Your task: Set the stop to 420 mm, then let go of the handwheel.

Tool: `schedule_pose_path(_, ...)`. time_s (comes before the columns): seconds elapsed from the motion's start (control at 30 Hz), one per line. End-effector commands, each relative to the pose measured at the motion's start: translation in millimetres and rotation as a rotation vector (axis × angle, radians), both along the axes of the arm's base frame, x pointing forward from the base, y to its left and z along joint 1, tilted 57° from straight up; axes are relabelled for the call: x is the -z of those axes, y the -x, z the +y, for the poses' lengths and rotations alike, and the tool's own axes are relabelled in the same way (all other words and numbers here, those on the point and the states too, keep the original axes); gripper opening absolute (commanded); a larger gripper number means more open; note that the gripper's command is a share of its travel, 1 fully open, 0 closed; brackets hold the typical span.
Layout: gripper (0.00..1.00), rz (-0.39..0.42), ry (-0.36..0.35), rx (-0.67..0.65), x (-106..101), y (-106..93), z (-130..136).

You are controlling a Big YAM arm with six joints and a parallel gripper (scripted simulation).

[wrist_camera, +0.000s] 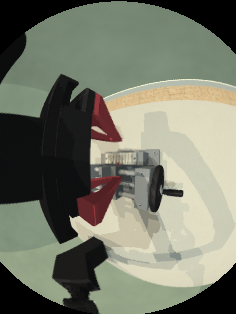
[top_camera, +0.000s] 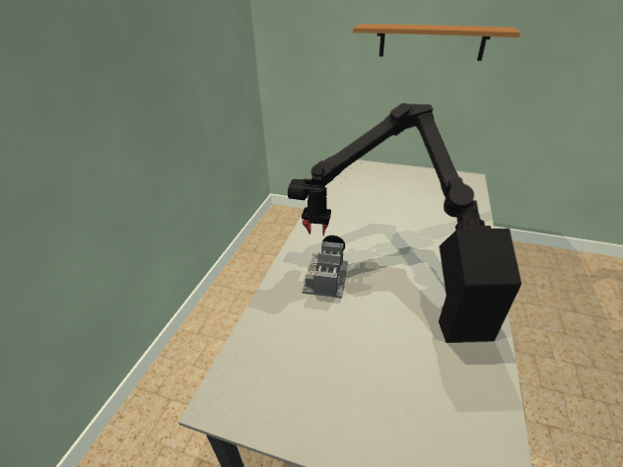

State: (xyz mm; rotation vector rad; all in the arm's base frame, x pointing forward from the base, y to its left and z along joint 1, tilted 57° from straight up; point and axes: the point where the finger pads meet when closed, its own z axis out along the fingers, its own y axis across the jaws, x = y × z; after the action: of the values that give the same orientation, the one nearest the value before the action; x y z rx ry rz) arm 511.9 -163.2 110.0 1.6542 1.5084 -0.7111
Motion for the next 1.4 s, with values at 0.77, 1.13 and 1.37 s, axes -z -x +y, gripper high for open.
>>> schedule_pose_path(0.77, 0.53, -0.011, 0.003, -0.017, -3.6, -9.4, 5.6)
schedule_pose_path(1.13, 0.53, -0.023, 0.003, 0.002, -31.2, 31.2, -21.7)
schedule_pose_path(1.37, 0.53, -0.023, 0.005, 0.001, -57.6, 72.3, -43.8)
